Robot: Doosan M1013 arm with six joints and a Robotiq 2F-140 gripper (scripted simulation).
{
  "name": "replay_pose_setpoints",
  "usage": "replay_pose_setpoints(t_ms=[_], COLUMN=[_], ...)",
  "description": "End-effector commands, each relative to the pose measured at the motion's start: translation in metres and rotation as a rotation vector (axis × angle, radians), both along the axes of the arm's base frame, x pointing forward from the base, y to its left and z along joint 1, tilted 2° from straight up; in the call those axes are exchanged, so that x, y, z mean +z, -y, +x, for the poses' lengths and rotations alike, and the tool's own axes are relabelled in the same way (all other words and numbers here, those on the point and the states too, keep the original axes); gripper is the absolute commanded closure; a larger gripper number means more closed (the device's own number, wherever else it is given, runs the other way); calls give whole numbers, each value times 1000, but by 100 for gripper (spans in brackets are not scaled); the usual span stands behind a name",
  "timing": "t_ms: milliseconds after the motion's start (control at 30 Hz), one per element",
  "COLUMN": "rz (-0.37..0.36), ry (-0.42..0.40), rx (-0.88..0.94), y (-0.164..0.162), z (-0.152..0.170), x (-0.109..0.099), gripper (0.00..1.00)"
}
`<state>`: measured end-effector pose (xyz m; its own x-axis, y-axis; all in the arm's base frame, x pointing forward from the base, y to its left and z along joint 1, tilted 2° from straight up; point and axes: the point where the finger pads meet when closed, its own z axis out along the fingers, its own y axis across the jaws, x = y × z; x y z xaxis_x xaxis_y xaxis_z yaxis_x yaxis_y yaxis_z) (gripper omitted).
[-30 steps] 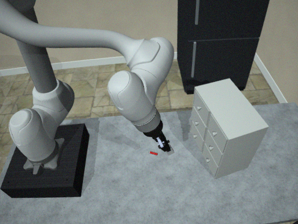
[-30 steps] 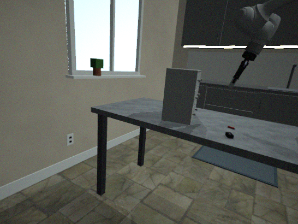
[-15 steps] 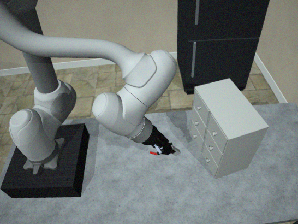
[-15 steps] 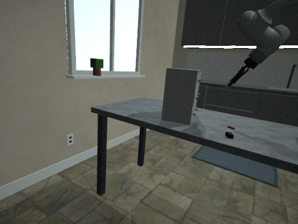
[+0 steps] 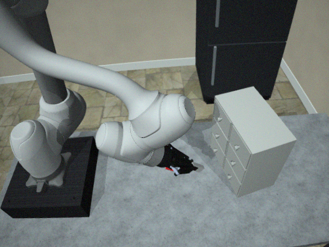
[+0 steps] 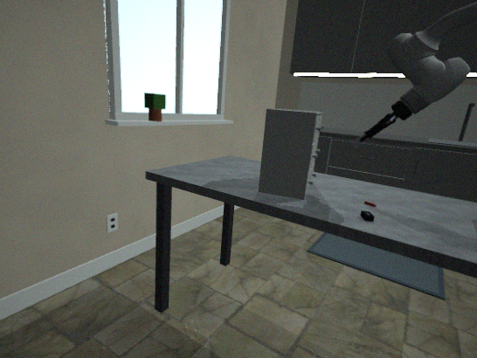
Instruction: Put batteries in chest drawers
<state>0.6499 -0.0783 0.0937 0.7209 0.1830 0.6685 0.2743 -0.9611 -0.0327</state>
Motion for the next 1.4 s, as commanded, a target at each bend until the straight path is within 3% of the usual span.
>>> replay_pose_setpoints(t_ms=[0,133,633,1300,1333,1367], rz=[31,40,109,128,128,128], ry=[111,142,381,448,448,448], rx=[6,6,-3,-6,-6,-6], y=[-4,-5,-12,-13,-13,-13], z=[5,7,27,32,32,32], x=[-6,-9,-29,-35,-35,-35], gripper=[100,100,100,100,80,80])
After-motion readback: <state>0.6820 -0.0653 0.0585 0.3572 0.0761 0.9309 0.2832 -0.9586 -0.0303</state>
